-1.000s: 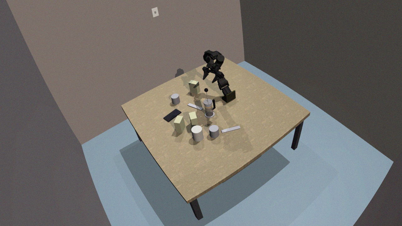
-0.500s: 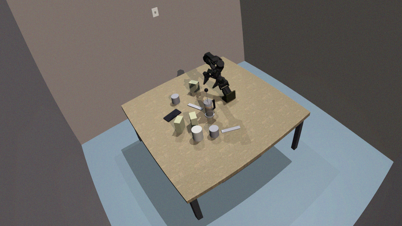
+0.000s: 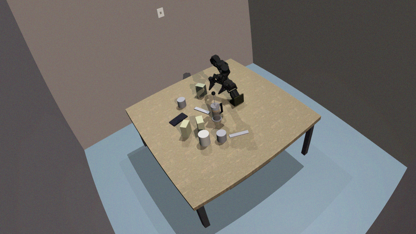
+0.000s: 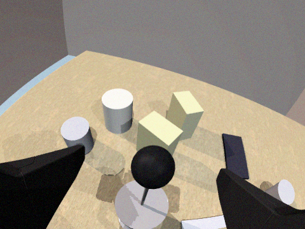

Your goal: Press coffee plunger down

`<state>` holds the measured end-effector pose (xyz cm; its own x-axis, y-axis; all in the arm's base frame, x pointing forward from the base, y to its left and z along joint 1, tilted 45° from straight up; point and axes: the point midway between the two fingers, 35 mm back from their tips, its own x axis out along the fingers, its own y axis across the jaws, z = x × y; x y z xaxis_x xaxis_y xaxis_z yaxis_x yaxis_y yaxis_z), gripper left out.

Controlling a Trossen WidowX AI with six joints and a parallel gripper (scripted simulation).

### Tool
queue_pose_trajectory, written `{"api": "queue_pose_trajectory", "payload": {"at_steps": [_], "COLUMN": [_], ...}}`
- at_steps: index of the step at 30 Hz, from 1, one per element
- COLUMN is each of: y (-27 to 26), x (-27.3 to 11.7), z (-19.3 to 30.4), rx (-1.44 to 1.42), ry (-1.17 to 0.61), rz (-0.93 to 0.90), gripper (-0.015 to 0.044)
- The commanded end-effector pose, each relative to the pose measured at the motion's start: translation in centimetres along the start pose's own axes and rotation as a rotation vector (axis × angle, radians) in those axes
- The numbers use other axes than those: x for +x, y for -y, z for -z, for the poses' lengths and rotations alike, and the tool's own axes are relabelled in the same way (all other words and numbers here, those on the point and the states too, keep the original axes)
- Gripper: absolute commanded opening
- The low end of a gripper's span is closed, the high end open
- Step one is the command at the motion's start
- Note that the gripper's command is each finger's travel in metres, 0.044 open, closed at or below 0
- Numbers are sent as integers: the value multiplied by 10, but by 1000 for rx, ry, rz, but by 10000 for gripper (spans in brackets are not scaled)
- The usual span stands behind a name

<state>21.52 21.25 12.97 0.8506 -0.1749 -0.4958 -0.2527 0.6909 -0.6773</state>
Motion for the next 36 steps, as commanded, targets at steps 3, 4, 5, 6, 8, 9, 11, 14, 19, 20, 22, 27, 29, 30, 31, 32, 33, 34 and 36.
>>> {"api": "queue_pose_trajectory", "payload": {"at_steps": [3, 4, 5, 6, 8, 9, 11, 14, 19, 20, 22, 27, 29, 30, 31, 32, 33, 34, 36], "y": [1, 1, 1, 1, 1, 1, 1, 1, 1, 1, 1, 1, 1, 1, 1, 1, 1, 1, 0], "x": [11, 12, 13, 13, 13, 13, 13, 13, 13, 13, 13, 13, 13, 14, 14, 15, 16, 17, 19], "z": [1, 1, 1, 1, 1, 1, 1, 1, 1, 1, 1, 1, 2, 2, 3, 3, 4, 6, 8], "rx": [-3, -3, -3, -3, -3, -3, -3, -3, -3, -3, -3, -3, -3, -3, -3, -2, -2, -2, -2], "ry": [-1, -1, 0, 0, 0, 0, 0, 0, 0, 0, 0, 0, 0, 0, 0, -1, -1, -1, -1], "rz": [0, 0, 0, 0, 0, 0, 0, 0, 0, 0, 0, 0, 0, 0, 0, 0, 0, 0, 0], "gripper": [440, 440, 440, 440, 387, 361, 309, 230, 122, 122, 122, 122, 122, 122, 122, 122, 122, 122, 122]}}
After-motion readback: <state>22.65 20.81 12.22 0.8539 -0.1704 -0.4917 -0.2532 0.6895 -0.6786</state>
